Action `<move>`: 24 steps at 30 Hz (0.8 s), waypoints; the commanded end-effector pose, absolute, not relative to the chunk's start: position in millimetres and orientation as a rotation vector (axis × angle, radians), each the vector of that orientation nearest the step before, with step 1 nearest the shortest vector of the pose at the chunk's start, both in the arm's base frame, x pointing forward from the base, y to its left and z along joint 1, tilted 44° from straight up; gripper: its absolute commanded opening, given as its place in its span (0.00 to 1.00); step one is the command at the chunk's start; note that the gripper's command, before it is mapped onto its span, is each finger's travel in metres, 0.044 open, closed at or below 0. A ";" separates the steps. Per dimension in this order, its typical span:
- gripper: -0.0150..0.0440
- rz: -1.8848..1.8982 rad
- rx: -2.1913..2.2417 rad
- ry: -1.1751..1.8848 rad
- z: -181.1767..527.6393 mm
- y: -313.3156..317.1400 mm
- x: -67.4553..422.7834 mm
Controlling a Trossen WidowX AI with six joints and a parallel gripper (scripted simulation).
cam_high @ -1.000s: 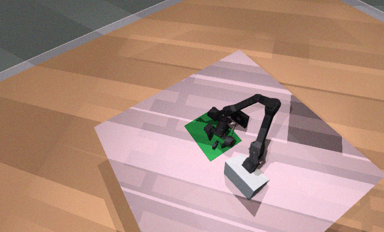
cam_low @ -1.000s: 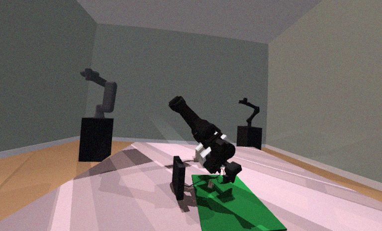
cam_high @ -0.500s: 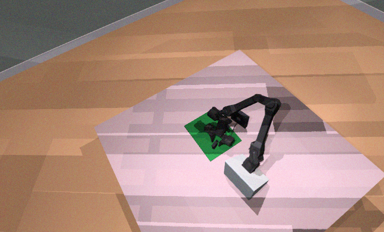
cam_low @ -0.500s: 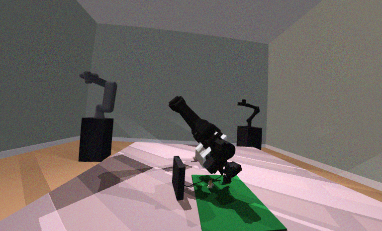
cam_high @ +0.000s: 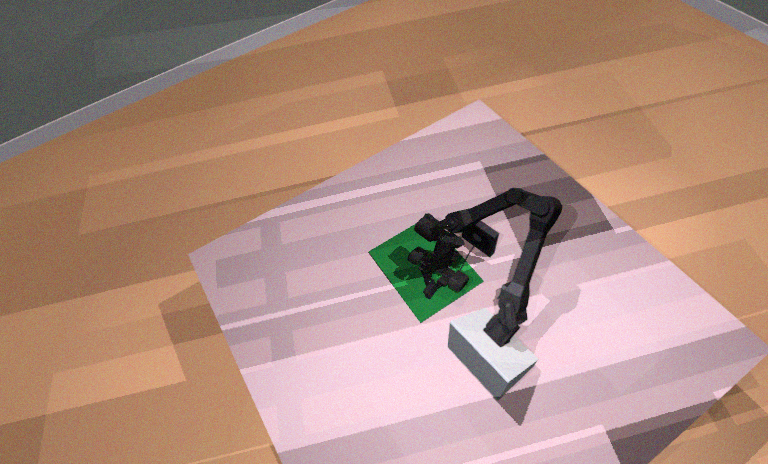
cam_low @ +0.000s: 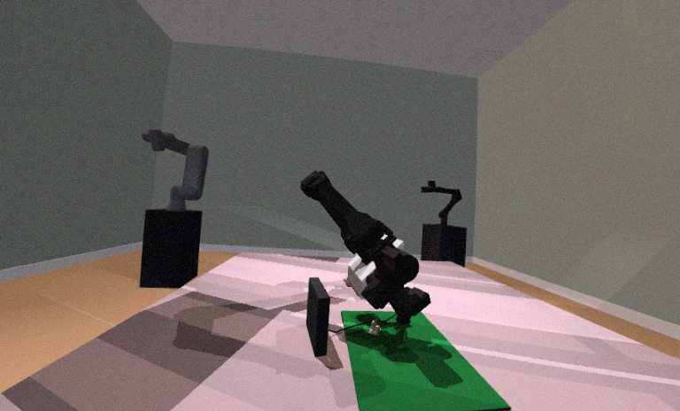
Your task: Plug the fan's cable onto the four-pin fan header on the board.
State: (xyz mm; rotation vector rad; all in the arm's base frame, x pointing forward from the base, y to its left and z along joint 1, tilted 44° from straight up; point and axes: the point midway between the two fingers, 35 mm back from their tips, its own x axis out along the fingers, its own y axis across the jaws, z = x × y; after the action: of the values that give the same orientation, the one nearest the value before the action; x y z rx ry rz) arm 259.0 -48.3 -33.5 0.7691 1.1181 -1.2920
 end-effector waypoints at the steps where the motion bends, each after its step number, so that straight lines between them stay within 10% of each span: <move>1: 0.44 -1.292 0.770 1.117 -33.2 -48.2 259.3; 8: 0.26 -1.291 0.770 1.118 -30.1 -45.0 260.1; 24: 0.25 -1.289 0.769 1.123 5.2 -8.9 263.3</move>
State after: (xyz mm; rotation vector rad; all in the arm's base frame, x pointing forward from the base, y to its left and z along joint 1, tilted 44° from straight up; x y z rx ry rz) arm 261.9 -15.4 -2.1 0.7571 1.1266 -1.2966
